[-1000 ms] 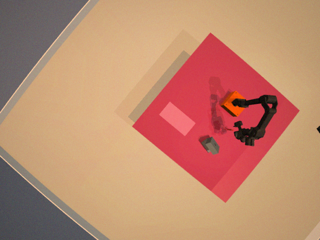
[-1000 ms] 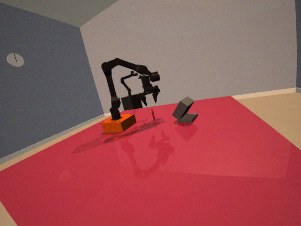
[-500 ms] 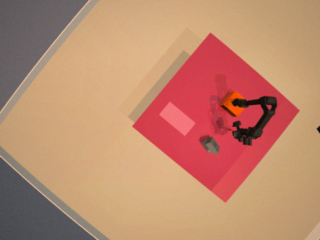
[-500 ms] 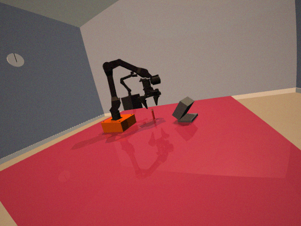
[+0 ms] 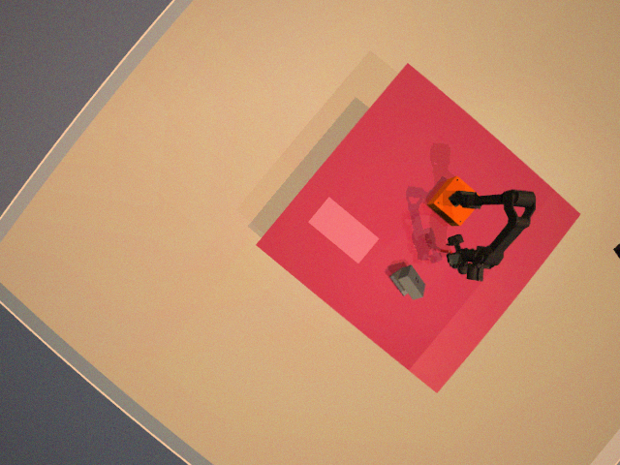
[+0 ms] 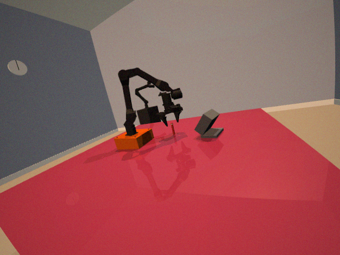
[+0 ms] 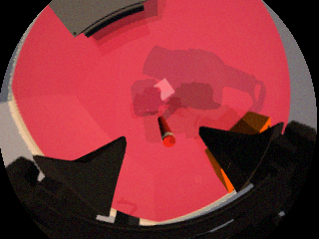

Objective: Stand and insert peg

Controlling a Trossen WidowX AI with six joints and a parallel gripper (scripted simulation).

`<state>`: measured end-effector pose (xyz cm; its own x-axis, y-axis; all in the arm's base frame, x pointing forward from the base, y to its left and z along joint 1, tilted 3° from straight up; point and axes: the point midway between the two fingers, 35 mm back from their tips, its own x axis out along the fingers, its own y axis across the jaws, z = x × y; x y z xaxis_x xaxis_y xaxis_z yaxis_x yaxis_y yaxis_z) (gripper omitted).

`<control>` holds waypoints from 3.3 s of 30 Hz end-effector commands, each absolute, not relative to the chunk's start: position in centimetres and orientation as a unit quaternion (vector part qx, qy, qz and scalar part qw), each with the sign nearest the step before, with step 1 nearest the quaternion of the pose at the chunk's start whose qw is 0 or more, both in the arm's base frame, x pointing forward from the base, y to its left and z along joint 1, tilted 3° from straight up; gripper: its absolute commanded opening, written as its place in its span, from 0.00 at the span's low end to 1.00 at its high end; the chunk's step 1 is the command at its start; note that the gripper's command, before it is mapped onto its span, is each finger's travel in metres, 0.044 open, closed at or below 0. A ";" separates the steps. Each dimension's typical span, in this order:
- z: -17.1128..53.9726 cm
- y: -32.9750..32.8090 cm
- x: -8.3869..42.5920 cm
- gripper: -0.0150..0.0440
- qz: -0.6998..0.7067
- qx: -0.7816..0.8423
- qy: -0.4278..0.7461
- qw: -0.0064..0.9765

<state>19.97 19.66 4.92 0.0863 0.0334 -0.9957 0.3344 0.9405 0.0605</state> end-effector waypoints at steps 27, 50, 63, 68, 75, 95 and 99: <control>2.0 19.5 20.0 0.69 -0.106 0.138 0.669 0.723; 4.0 19.7 20.0 0.25 -0.107 0.137 0.669 0.722; 9.7 19.5 19.7 0.25 -0.107 0.136 0.671 0.721; 10.0 19.5 19.9 0.25 -0.107 0.138 0.667 0.724; 9.9 19.6 20.9 0.25 -0.109 0.151 0.639 0.746; 10.2 19.9 23.8 0.25 -0.115 0.202 0.545 0.806; 10.3 19.9 24.4 0.25 -0.116 0.213 0.525 0.816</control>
